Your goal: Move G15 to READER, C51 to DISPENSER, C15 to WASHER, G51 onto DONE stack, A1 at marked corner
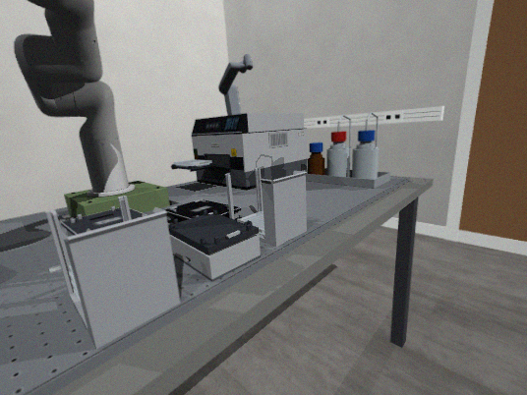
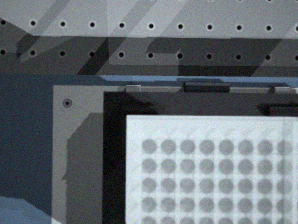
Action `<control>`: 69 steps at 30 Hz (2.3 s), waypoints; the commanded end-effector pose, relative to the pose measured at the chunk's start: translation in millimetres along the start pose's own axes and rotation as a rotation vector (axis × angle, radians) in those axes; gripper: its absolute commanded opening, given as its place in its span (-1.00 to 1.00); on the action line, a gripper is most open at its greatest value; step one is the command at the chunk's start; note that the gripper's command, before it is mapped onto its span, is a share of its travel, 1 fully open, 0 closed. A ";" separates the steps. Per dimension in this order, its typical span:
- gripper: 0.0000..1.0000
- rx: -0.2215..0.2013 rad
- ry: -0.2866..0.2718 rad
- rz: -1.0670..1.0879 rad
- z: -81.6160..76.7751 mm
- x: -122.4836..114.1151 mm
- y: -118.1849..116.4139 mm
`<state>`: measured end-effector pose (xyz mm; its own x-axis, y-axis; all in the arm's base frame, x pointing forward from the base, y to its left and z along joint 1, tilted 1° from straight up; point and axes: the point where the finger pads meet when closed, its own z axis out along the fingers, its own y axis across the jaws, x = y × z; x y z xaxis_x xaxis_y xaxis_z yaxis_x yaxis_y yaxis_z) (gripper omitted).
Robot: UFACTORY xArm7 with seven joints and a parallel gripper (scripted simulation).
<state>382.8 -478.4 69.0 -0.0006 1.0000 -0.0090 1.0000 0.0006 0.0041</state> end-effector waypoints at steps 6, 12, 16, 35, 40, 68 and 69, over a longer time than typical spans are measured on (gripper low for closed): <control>1.00 -0.003 -0.004 0.000 -10.0 -1.3 0.6; 1.00 -0.003 -0.004 0.000 -15.2 -1.2 0.5; 1.00 -0.003 -0.004 0.000 -20.7 -1.2 0.6; 1.00 -0.003 -0.004 0.000 -43.3 -1.2 0.6; 1.00 -0.003 -0.004 0.000 -50.0 -1.2 0.5; 1.00 -0.003 -0.004 0.000 -82.0 -1.1 0.5; 1.00 -0.003 -0.004 0.000 -83.3 -1.1 0.5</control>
<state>382.4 -477.7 146.0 -0.0005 1.0000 -0.0089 1.0000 0.0006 0.0041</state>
